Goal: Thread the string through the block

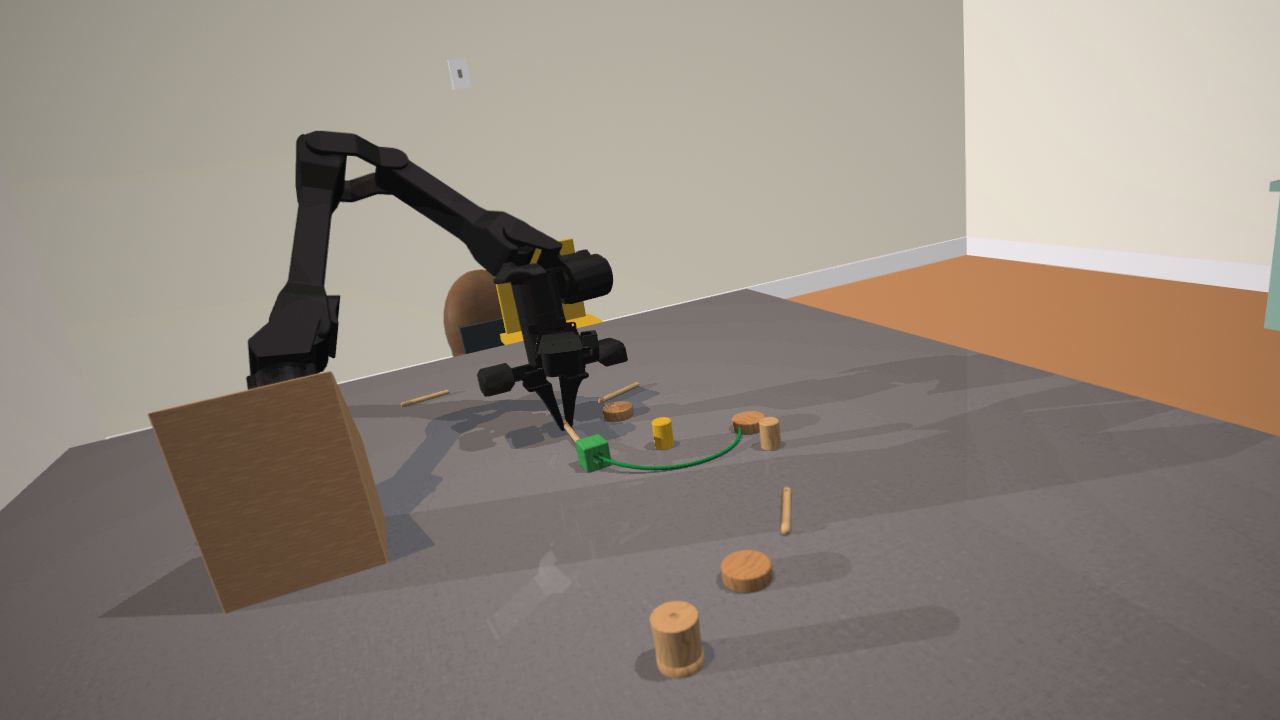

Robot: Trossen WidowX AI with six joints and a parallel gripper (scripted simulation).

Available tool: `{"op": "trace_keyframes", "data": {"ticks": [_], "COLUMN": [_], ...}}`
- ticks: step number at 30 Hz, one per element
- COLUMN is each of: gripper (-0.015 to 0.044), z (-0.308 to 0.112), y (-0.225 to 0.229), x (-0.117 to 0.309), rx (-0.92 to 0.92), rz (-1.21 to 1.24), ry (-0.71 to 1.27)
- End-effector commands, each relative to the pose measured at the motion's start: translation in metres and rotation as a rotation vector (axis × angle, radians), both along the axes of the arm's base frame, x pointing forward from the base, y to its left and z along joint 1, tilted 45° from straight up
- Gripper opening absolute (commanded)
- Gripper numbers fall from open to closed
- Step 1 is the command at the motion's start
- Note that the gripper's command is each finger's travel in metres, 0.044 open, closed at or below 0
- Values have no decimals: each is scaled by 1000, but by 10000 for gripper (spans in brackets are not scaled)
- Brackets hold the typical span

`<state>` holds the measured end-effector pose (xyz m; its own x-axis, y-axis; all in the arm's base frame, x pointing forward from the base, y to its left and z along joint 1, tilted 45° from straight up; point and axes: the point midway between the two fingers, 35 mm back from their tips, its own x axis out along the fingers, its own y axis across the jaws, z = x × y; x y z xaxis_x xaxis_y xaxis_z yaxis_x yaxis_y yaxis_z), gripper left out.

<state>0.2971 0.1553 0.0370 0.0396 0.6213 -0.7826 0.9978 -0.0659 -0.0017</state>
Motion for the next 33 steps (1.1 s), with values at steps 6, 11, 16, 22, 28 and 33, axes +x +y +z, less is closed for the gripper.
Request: {"op": "trace_keyframes", "data": {"ticks": [6, 11, 16, 22, 28, 33], "gripper": [131, 210, 210, 289, 440, 440], "z": [0, 27, 56, 53, 66, 73], "y": [0, -29, -58, -56, -70, -76], "x": [0, 2, -1, 2, 1, 0], "rx": [0, -5, -3, -7, -8, -7], "rz": [0, -1, -3, -15, -12, -10], "ry": [0, -4, -7, -16, -15, -15]}}
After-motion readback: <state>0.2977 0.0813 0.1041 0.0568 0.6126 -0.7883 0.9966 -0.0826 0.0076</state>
